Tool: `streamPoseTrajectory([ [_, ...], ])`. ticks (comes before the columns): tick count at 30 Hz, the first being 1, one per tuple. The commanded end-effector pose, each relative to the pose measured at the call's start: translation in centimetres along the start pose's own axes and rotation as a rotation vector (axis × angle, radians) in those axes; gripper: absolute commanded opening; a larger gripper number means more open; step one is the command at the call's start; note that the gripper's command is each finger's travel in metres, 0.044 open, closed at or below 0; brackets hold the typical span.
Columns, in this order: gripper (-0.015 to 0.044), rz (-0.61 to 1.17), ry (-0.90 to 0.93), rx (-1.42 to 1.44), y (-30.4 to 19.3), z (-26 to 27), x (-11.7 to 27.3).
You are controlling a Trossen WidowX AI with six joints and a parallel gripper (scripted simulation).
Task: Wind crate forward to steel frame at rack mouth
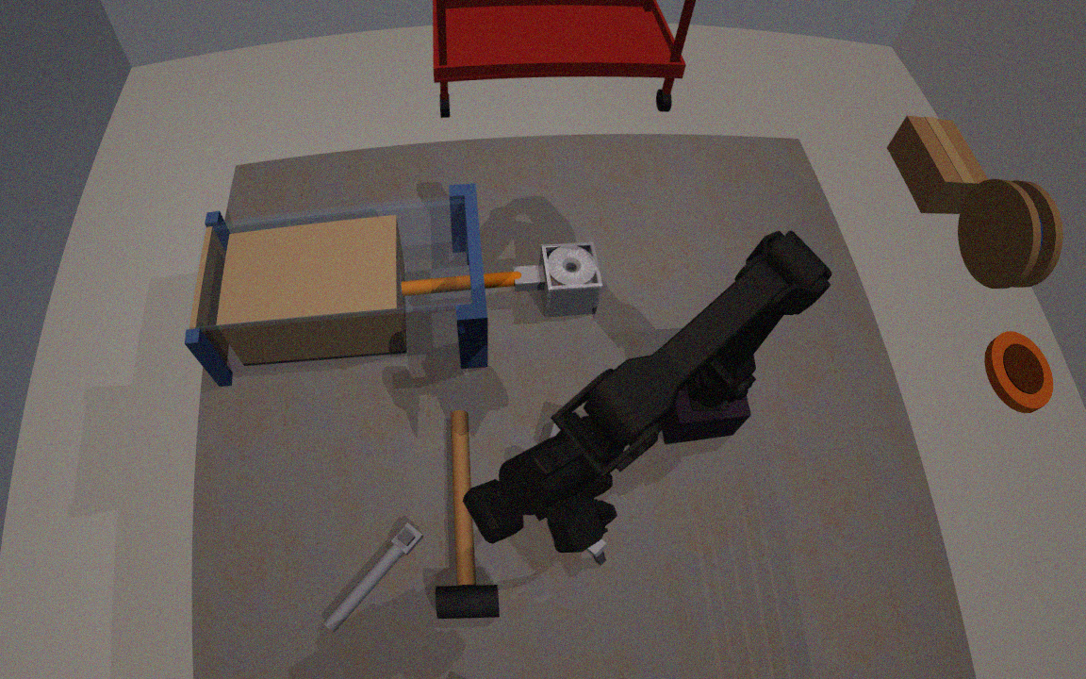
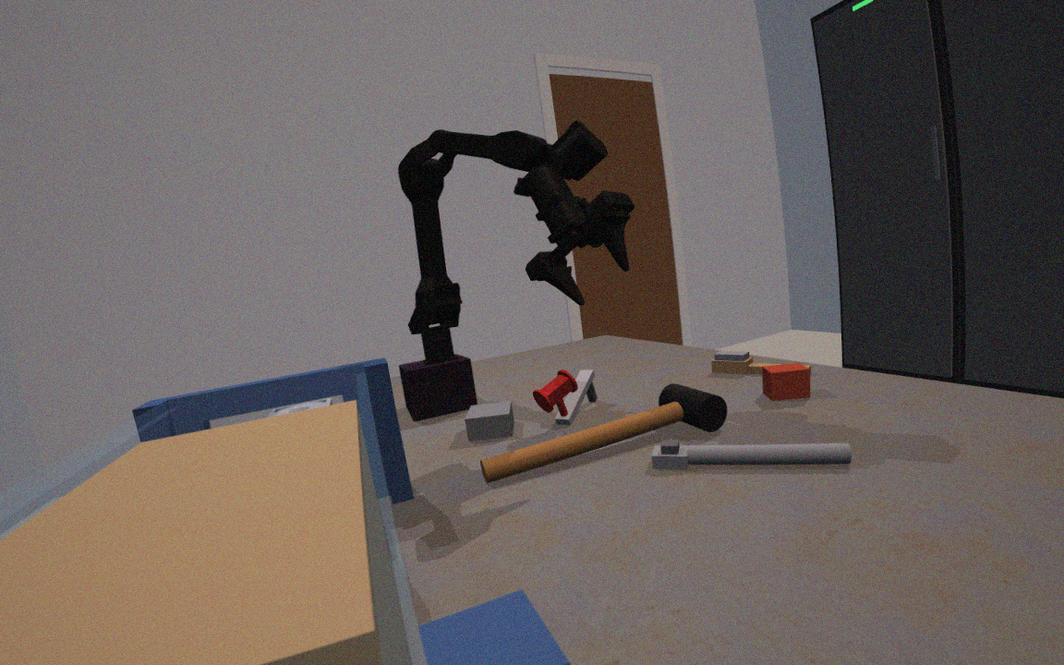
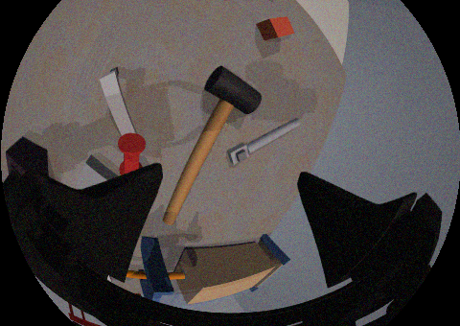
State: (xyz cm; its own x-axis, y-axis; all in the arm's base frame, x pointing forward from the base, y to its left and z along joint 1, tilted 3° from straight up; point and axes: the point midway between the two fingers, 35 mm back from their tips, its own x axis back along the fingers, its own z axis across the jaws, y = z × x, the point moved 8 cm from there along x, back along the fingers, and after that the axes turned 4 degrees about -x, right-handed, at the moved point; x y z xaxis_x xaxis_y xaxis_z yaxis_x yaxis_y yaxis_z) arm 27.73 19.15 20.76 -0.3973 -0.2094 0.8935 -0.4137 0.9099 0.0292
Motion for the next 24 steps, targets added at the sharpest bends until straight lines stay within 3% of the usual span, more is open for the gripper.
streamPoseTrajectory([
  [1, 0.044, -0.018, 0.245, 0.124, 0.6, 3.5, -1.5],
  [6, 0.044, -0.047, 0.482, 0.232, 0.9, 6.7, -2.1],
  [15, 0.044, -0.047, 0.481, 0.232, 0.9, 6.3, -2.6],
  [20, 0.044, -0.047, 0.482, 0.232, 0.8, 8.9, -7.5],
  [24, 0.044, -0.047, 0.482, 0.232, 0.8, 9.1, -7.9],
])
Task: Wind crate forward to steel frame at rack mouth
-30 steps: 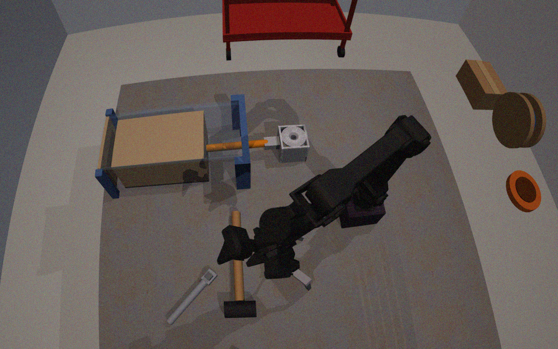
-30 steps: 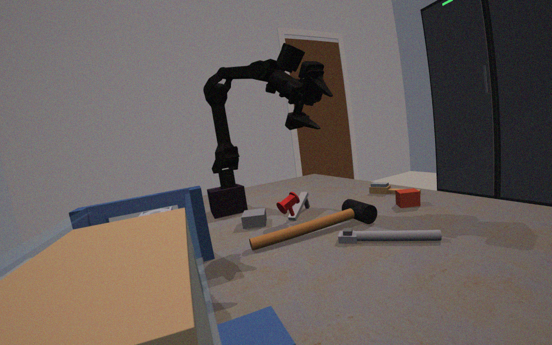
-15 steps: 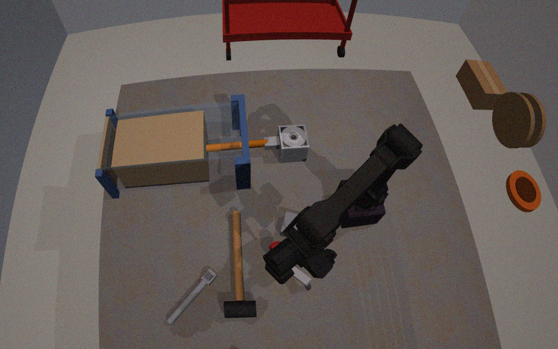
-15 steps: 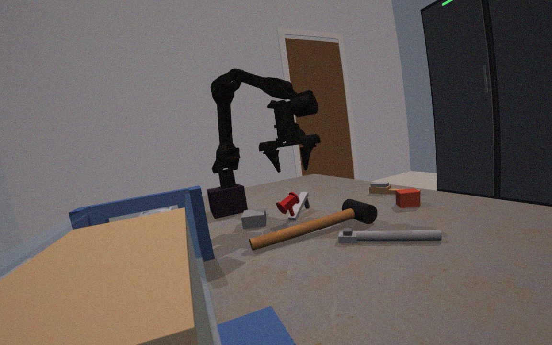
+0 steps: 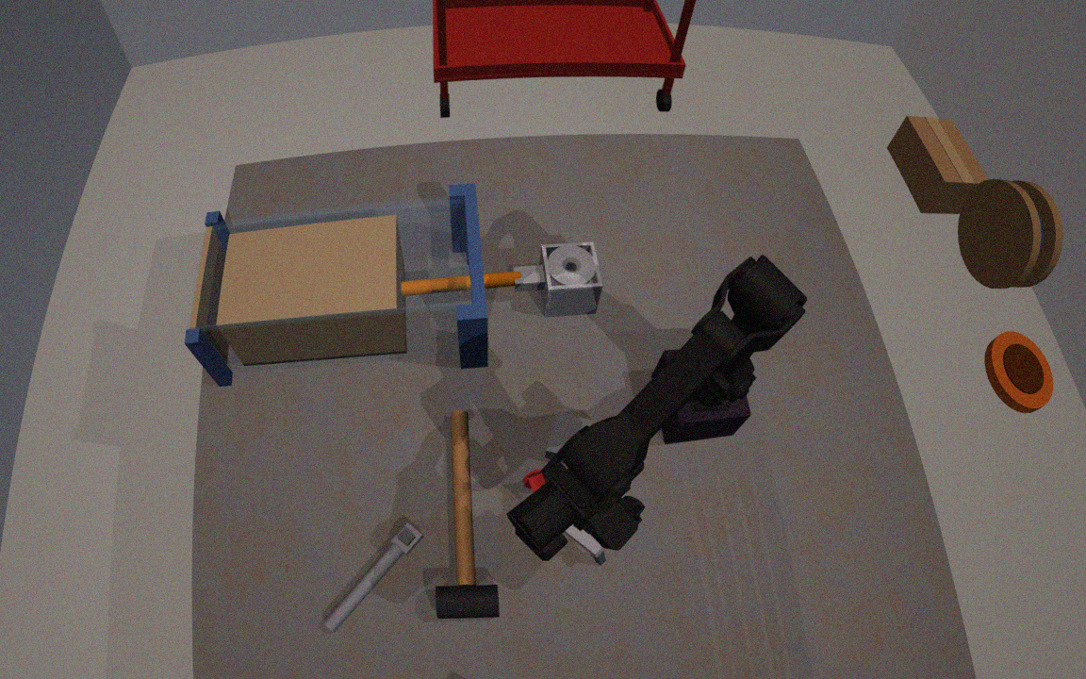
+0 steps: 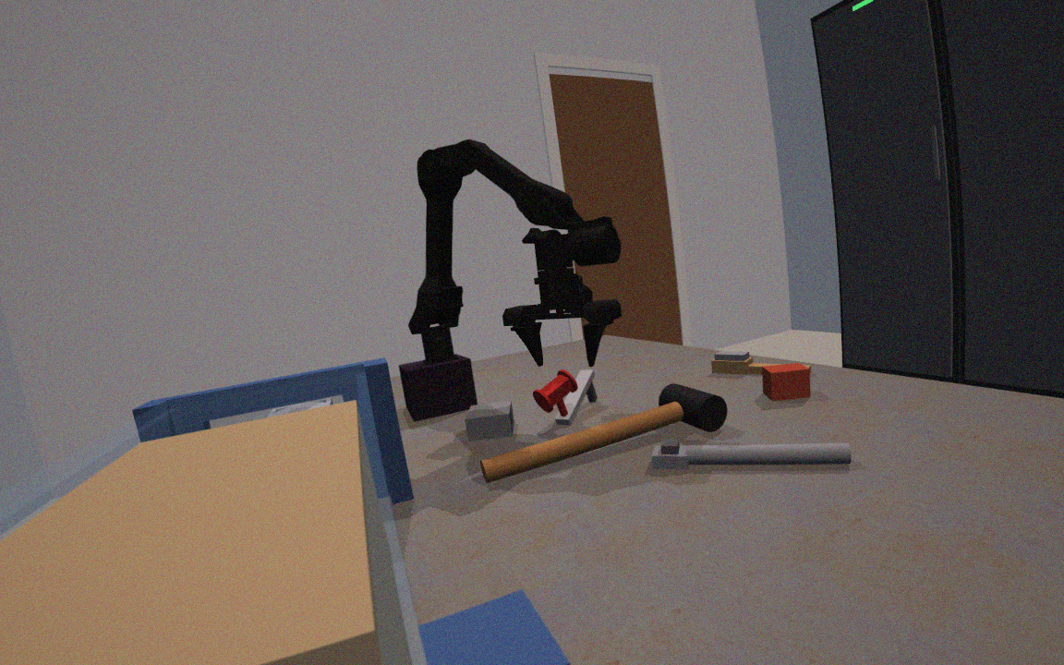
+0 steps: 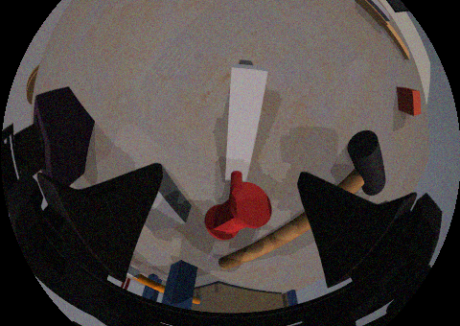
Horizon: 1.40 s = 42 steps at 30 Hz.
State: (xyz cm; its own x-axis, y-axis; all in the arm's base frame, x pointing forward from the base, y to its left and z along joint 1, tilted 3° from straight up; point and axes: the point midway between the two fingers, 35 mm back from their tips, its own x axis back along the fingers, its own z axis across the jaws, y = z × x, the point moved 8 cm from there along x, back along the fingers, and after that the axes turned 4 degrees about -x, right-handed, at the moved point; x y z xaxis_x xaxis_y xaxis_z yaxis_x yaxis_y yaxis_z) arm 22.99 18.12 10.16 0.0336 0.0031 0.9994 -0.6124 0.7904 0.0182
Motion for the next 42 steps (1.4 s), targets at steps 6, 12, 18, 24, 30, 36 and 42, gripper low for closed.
streamPoseTrajectory([
  [6, 0.044, -0.005, -0.015, 0.002, 0.0, -0.4, -3.8],
  [12, 0.044, -0.005, -0.015, 0.002, 0.0, -0.4, -5.3],
  [18, 0.044, -0.005, -0.015, 0.002, 0.0, -0.5, -6.0],
  [24, 0.044, -0.005, -0.015, 0.002, 0.0, -0.5, -6.7],
  [30, 0.0414, 0.0, -0.022, 0.004, 0.0, -0.6, -6.8],
  [36, 0.0256, 0.0, -0.022, 0.004, 0.0, -0.6, -6.8],
  [42, 0.0118, 0.0, -0.022, 0.004, 0.0, -0.6, -6.8],
])
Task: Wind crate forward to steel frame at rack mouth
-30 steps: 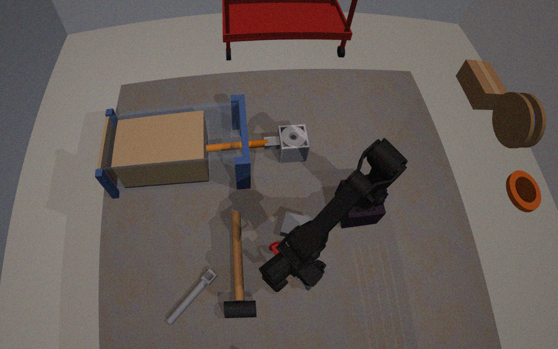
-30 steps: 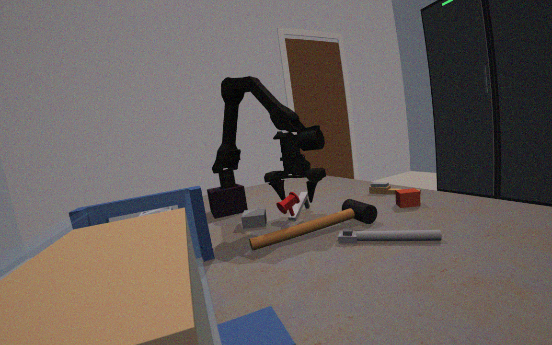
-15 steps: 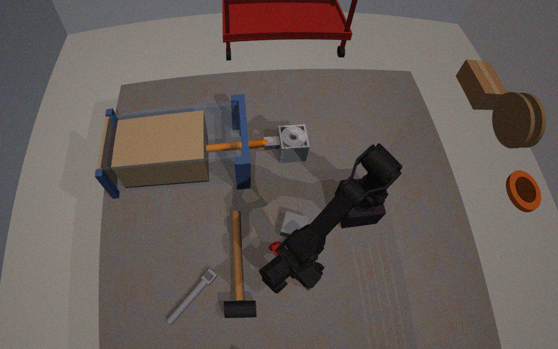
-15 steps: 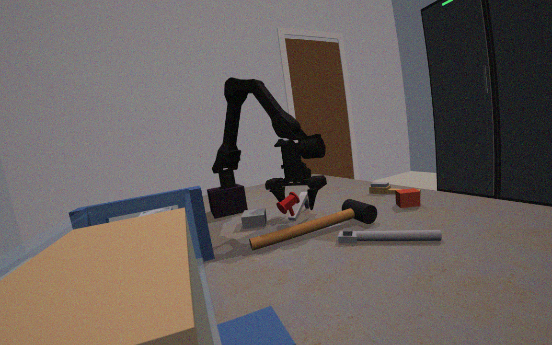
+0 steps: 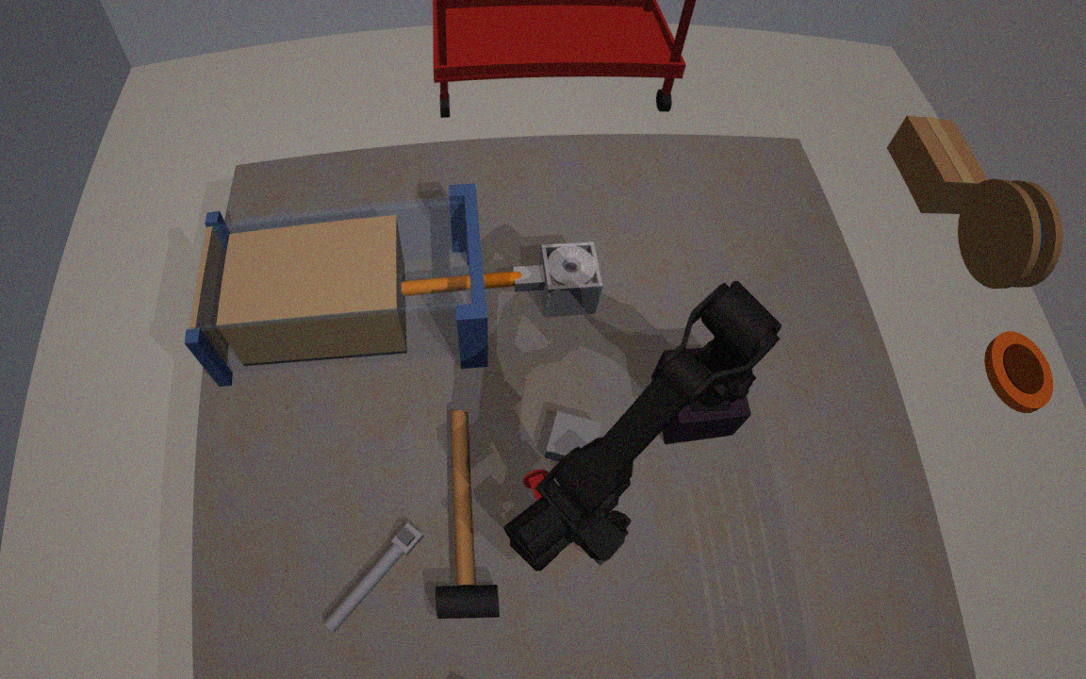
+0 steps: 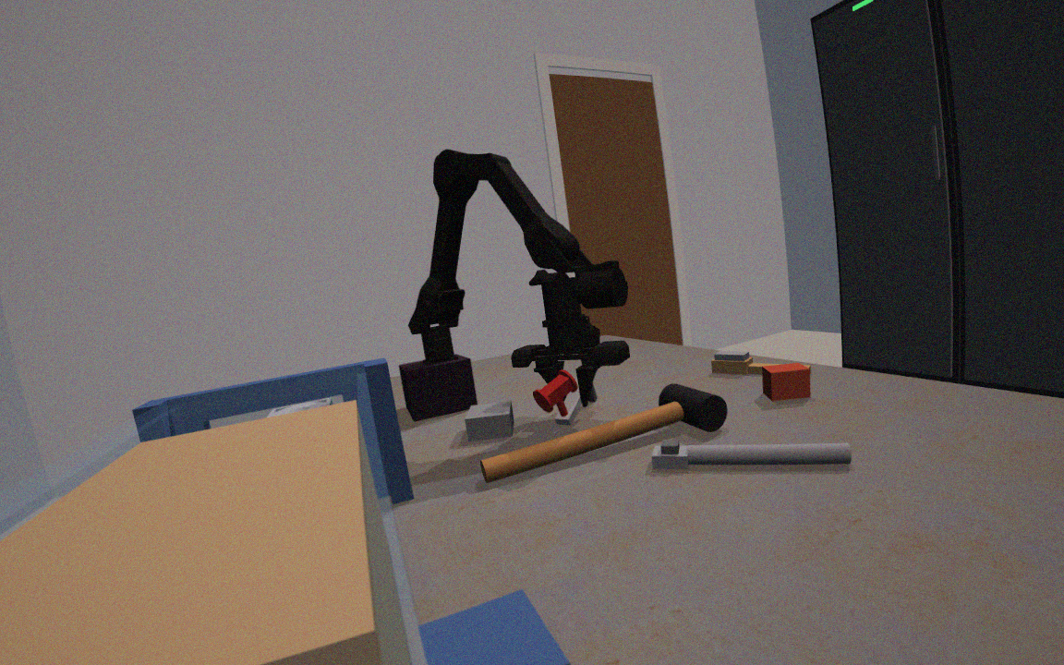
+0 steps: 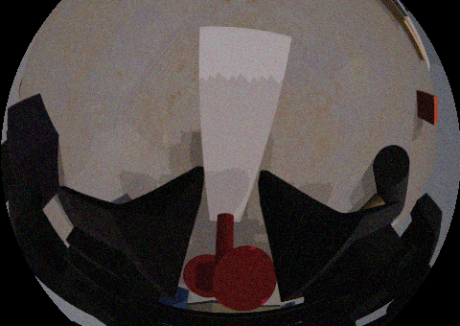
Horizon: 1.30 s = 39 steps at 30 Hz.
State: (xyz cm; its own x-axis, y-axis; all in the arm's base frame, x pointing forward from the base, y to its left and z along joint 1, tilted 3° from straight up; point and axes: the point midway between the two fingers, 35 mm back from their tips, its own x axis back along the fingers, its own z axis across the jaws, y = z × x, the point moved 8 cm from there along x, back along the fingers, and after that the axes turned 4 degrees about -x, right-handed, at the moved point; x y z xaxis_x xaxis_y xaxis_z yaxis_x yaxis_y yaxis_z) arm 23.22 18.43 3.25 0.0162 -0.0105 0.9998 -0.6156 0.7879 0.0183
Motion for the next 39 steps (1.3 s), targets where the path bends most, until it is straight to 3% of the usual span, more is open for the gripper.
streamPoseTrajectory([
  [1, 0.0112, 0.0, 0.0, 0.0, 0.0, 0.0, 0.1],
  [10, 0.0052, 0.0, 0.0, 0.0, 0.0, 0.0, 0.1],
  [12, 0.0, 0.0, 0.0, 0.0, 0.0, 0.0, 0.1],
  [17, 0.0, -0.006, 0.0, 0.0, -0.1, -0.2, 1.1],
  [24, 0.0, -0.067, 0.007, 0.0, -0.6, -0.2, 11.8],
  [31, 0.0, -0.068, 0.005, -0.013, -1.0, -0.1, 12.1],
  [39, 0.0, -0.064, -0.012, -0.162, -5.0, 0.3, 12.4],
])
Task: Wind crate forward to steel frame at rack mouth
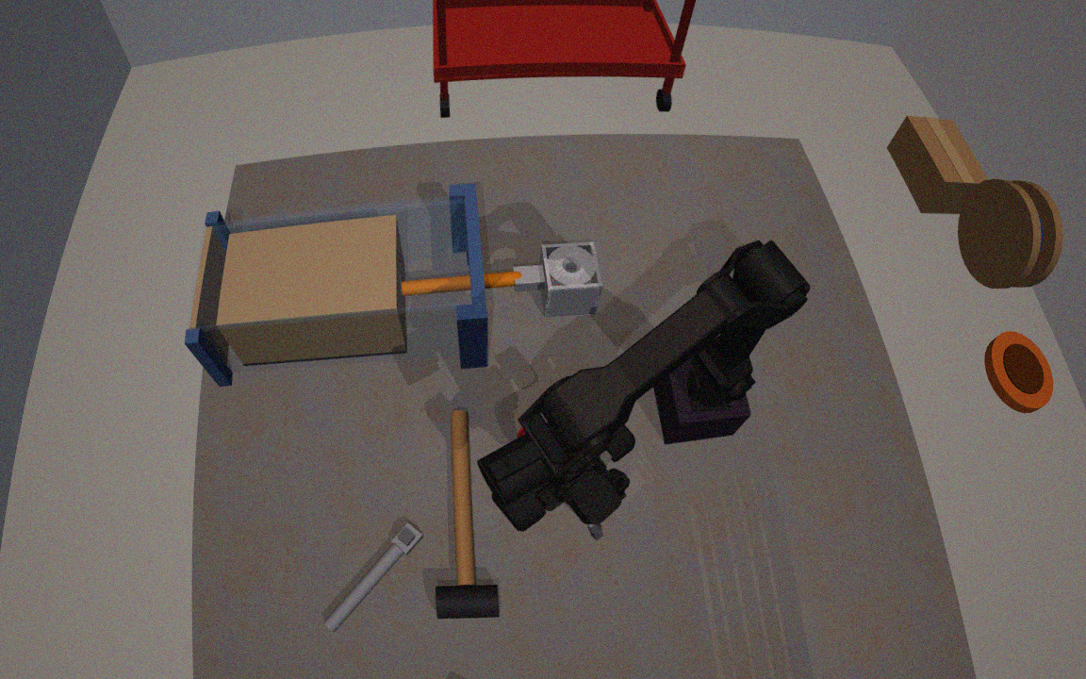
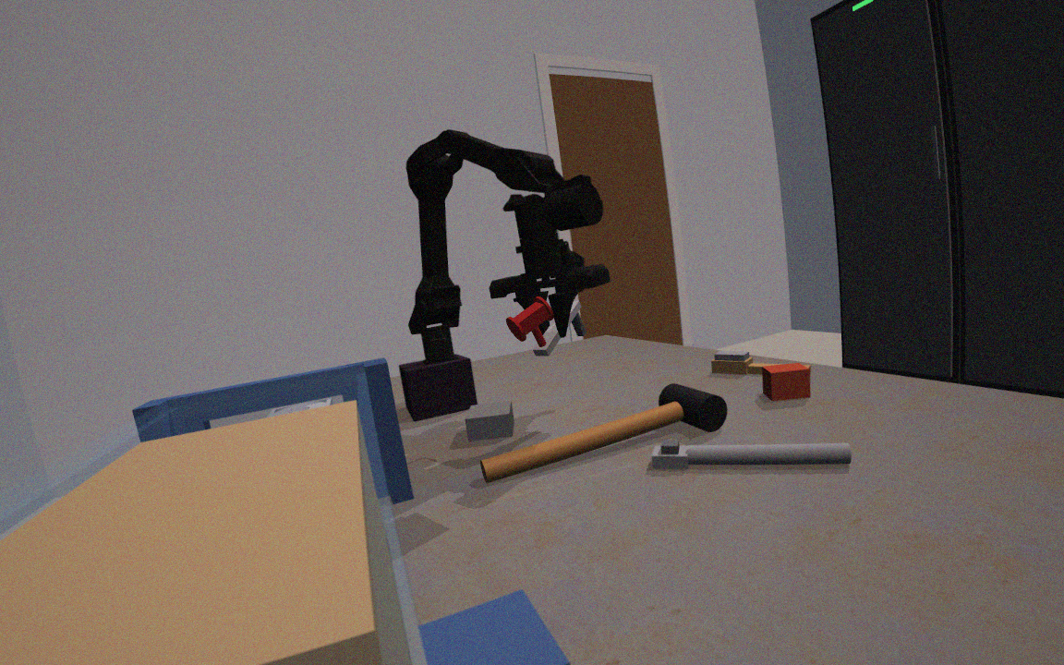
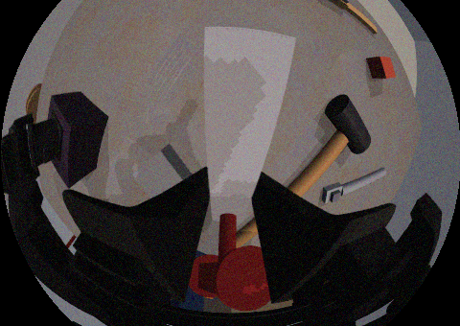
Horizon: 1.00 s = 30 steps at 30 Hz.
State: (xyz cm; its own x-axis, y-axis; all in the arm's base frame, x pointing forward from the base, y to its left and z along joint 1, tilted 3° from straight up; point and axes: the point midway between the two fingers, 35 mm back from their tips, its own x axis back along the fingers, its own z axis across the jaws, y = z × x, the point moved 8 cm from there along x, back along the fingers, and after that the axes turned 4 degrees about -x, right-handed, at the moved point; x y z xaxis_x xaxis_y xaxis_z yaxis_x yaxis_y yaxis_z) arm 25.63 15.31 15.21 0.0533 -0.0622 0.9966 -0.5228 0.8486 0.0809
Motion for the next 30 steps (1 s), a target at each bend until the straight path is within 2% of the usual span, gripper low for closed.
streamPoseTrajectory([
  [1, 0.0, -0.001, -0.017, -0.07, -1.8, 0.1, 0.5],
  [30, 0.0, 0.014, -0.1, -0.654, -15.1, 5.0, 2.6],
])
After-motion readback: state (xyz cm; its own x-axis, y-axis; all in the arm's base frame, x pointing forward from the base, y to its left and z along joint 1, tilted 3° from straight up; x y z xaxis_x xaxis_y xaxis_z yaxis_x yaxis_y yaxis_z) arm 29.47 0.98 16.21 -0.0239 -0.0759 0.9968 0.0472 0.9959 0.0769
